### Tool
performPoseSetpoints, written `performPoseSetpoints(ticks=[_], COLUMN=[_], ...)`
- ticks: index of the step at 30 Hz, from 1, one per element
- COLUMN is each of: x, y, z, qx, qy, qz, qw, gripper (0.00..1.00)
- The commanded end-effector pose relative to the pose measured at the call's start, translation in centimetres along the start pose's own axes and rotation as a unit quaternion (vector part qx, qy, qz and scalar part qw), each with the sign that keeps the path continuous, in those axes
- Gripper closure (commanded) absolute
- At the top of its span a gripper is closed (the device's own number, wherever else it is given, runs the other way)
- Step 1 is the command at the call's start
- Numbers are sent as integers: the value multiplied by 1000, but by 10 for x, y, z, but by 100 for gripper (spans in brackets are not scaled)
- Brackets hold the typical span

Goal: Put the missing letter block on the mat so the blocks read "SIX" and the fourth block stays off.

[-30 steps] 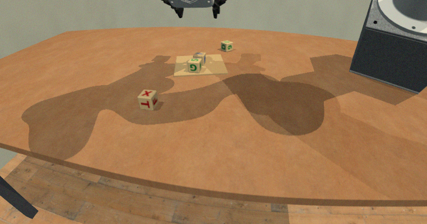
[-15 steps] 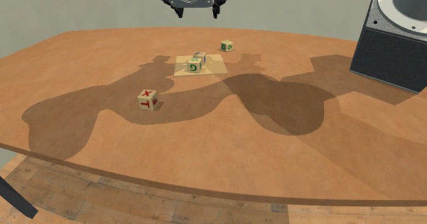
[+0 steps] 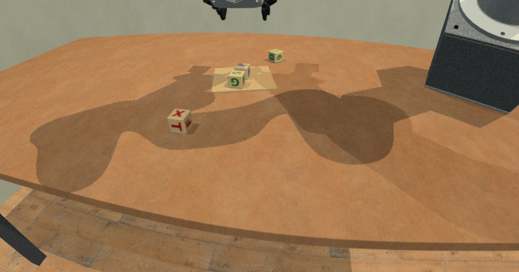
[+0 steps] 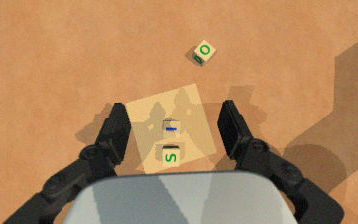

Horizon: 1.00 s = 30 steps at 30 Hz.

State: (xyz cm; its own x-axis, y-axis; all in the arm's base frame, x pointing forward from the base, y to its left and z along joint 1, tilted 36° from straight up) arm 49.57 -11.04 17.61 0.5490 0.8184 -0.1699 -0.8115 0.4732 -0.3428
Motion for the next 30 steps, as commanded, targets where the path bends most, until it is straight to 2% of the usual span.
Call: performPoseSetpoints(ticks=[1, 2, 3, 6, 7, 9, 10, 14, 15, 17, 18, 21, 25, 30], x=[-21, -21, -29, -29, -39, -39, -48, -48, -56, -56, -65, -65, -78, -83], y=[4, 4, 6, 6, 9, 9, 12, 12, 16, 16, 20, 20, 28, 31], z=[-20, -20, -29, -29, -38, -38, -47, -47, -56, -56, -65, -65, -79, -85], qx=[-5, -5, -6, -6, -6, -6, -7, -7, -7, -7, -7, -7, -5, -4], qy=[8, 8, 11, 11, 12, 12, 13, 13, 12, 12, 11, 11, 5, 2], qz=[1, 1, 1, 1, 1, 1, 2, 2, 2, 2, 2, 2, 1, 1], qw=[1000, 1000, 1000, 1000, 1000, 1000, 1000, 1000, 1000, 1000, 1000, 1000, 1000, 1000], gripper=[0, 0, 0, 0, 0, 0, 0, 0, 0, 0, 0, 0, 0, 0])
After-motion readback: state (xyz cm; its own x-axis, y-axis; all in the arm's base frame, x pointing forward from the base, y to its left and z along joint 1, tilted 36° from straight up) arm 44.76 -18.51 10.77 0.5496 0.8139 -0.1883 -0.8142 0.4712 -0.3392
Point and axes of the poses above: the point where the finger pads meet when closed, its own z axis back along the fingers, its own y axis across the jaws, x = y × z, the point moved 10 cm from there along z, back along the fingers, and after that the axes turned 14 degrees about -z, right-handed, at the moved point
